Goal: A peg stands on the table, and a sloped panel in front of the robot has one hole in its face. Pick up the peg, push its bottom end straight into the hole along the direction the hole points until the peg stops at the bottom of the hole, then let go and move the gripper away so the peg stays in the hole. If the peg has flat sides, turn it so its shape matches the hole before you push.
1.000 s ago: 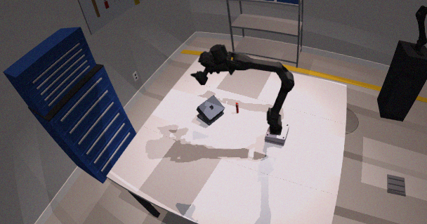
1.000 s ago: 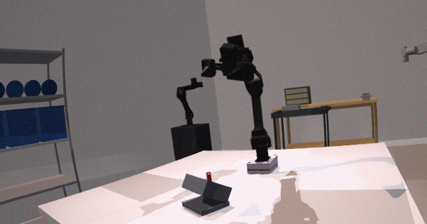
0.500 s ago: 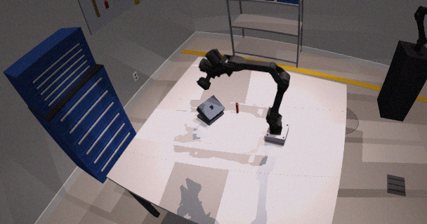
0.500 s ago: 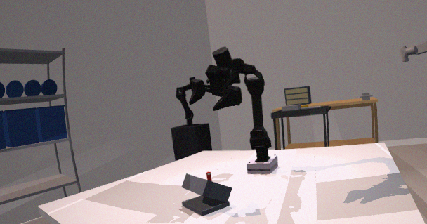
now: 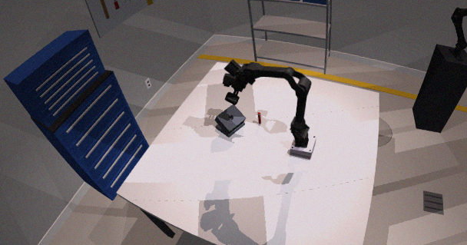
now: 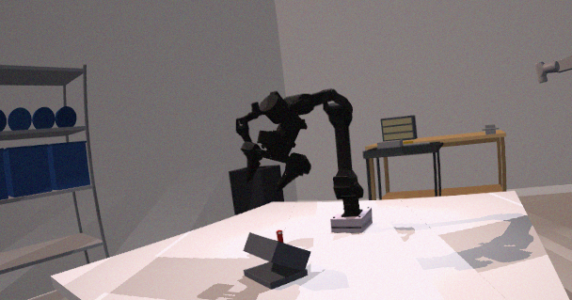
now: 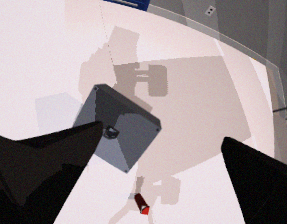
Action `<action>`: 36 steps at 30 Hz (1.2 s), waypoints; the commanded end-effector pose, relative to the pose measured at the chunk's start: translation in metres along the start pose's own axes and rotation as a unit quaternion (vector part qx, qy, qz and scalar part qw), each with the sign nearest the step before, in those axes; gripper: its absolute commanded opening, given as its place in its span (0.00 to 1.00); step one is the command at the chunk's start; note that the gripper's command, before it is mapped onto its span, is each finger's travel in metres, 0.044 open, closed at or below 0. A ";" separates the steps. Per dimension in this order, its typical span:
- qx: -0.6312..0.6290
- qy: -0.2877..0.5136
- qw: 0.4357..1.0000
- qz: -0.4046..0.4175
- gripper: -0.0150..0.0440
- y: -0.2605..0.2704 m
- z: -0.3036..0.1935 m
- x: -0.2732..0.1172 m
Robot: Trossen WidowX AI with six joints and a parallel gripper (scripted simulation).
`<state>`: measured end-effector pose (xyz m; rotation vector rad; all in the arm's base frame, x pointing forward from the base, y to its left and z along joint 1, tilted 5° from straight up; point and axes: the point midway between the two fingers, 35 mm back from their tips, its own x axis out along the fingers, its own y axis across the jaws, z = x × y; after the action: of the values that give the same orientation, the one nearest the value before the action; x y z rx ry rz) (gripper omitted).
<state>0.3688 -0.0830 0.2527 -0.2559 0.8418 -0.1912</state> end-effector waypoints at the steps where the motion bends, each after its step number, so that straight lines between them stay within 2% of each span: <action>1: -0.001 0.043 0.999 0.011 1.00 -0.004 -0.021 0.014; 13: 0.026 0.187 0.980 0.059 1.00 -0.017 -0.098 0.047; 23: 0.069 0.298 0.945 0.115 1.00 -0.018 -0.163 0.056; 36: 0.072 0.305 0.942 0.119 1.00 -0.015 -0.172 0.065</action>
<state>0.2798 -0.1404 0.1065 0.0526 1.4549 -0.1121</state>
